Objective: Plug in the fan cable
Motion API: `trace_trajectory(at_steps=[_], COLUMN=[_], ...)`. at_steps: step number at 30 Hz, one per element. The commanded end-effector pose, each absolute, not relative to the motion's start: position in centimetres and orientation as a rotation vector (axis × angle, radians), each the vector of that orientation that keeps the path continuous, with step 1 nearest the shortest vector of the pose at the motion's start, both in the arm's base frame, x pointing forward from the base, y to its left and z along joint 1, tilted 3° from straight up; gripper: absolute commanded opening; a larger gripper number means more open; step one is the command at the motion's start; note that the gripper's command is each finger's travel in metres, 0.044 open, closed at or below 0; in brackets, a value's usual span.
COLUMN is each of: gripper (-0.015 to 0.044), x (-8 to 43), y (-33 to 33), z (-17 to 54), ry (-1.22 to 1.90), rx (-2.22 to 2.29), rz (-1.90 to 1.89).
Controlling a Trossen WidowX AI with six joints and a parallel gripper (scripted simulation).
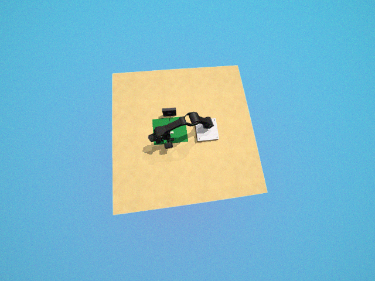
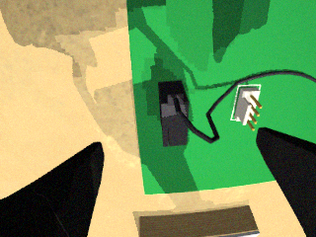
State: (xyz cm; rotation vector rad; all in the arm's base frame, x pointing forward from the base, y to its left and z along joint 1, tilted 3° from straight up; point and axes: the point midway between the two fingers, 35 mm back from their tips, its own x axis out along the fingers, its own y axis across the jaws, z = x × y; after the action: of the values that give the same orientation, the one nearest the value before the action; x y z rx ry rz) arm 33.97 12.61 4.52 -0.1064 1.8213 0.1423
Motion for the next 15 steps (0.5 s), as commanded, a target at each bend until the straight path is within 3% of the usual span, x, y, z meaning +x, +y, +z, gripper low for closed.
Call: trace_trajectory(at_steps=[1, 15], gripper=[0.044, 0.044], x=[33.8, 33.7], y=[12.7, 12.8], z=[3.8, 1.5], ry=[1.828, 1.828], rx=[-0.104, -0.104], rz=[0.147, 0.147])
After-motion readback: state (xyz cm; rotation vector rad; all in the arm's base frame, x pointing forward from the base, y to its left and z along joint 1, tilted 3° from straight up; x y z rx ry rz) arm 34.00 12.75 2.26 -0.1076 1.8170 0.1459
